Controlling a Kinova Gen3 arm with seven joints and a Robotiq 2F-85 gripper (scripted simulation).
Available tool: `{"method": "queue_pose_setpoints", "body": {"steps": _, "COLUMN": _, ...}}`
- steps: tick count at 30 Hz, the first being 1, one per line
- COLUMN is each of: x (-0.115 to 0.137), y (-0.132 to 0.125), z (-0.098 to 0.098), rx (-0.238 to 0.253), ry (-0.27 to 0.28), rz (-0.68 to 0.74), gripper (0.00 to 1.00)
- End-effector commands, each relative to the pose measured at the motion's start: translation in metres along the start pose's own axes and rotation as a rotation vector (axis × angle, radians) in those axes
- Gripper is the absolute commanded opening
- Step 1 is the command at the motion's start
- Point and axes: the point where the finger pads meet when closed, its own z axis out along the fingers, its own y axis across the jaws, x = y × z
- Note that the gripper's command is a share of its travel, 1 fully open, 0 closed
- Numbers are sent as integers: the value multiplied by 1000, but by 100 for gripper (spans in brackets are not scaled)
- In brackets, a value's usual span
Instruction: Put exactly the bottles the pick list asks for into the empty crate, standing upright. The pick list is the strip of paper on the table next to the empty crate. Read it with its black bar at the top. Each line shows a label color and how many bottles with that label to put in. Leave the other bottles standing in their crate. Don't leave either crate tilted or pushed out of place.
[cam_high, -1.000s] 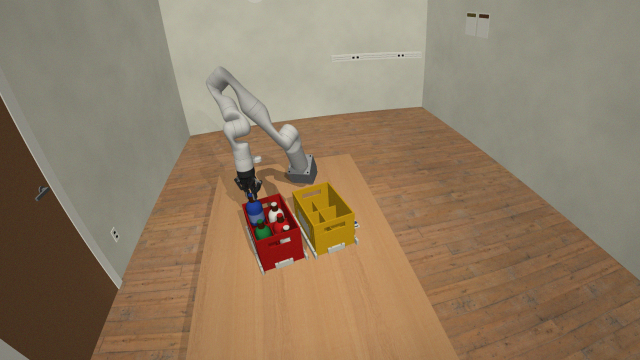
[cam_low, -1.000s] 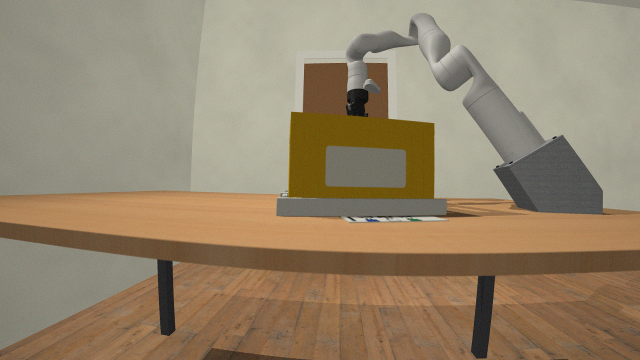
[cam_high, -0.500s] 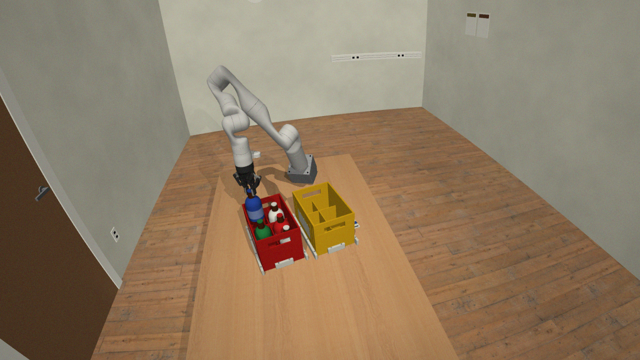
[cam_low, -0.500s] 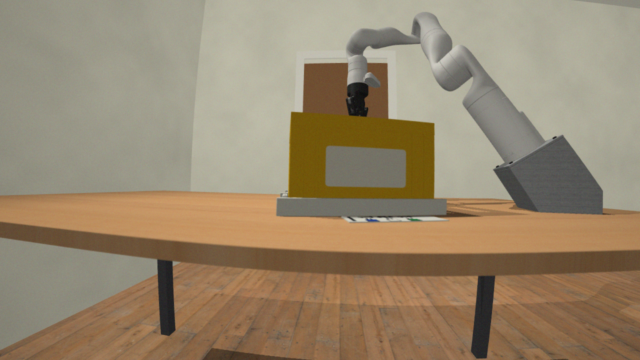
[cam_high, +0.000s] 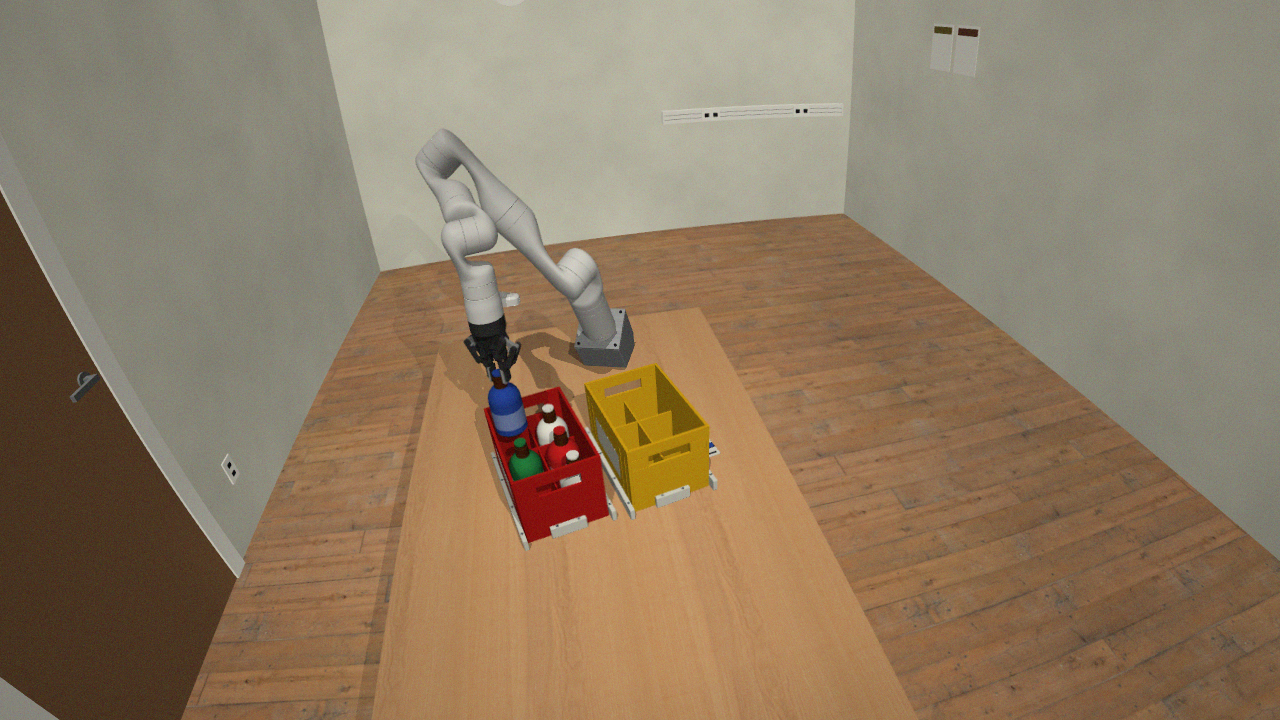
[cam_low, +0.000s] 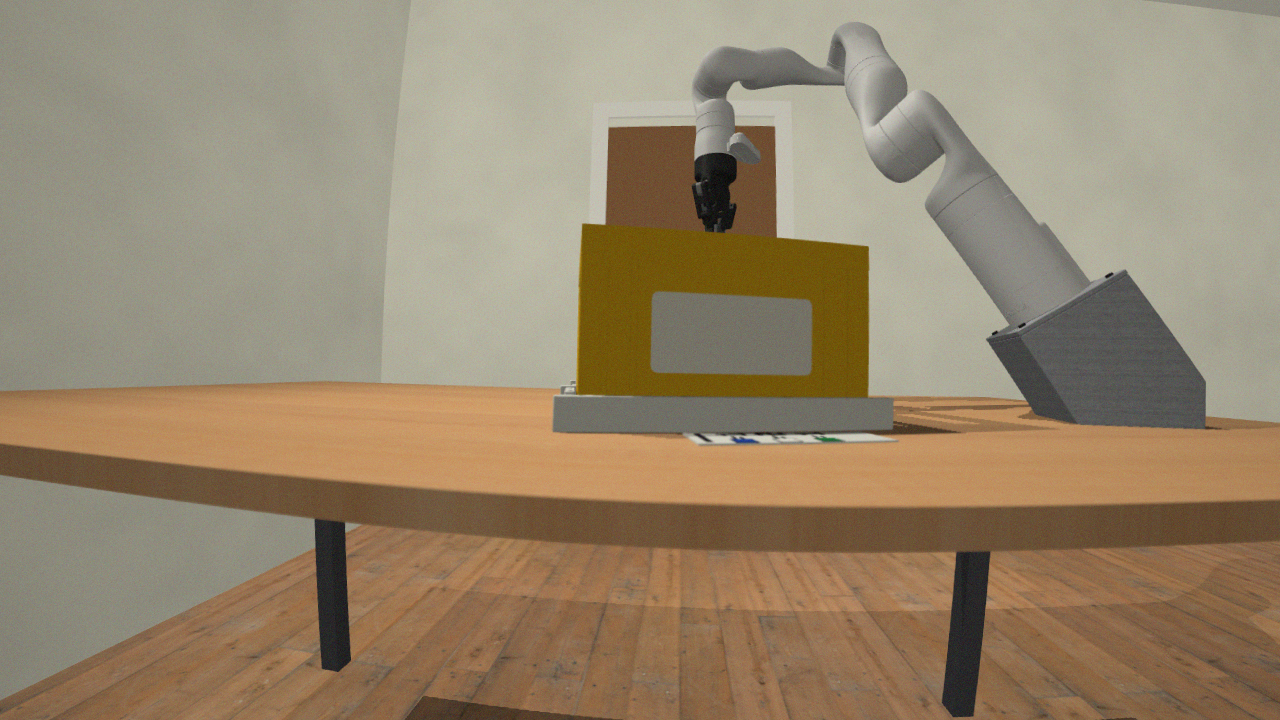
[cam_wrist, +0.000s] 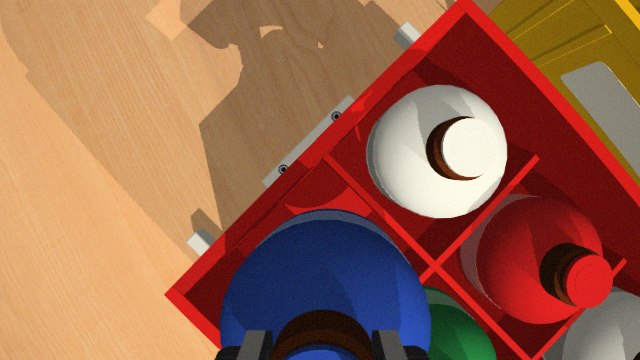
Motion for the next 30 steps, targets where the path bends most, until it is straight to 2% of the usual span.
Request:
{"method": "queue_pose_setpoints", "body": {"steps": 1, "x": 0, "y": 0, "z": -5, "rx": 0, "ry": -1, "rz": 0, "gripper": 10}}
{"method": "queue_pose_setpoints", "body": {"steps": 30, "x": 0, "y": 0, "z": -47, "rx": 0, "ry": -1, "rz": 0, "gripper": 10}}
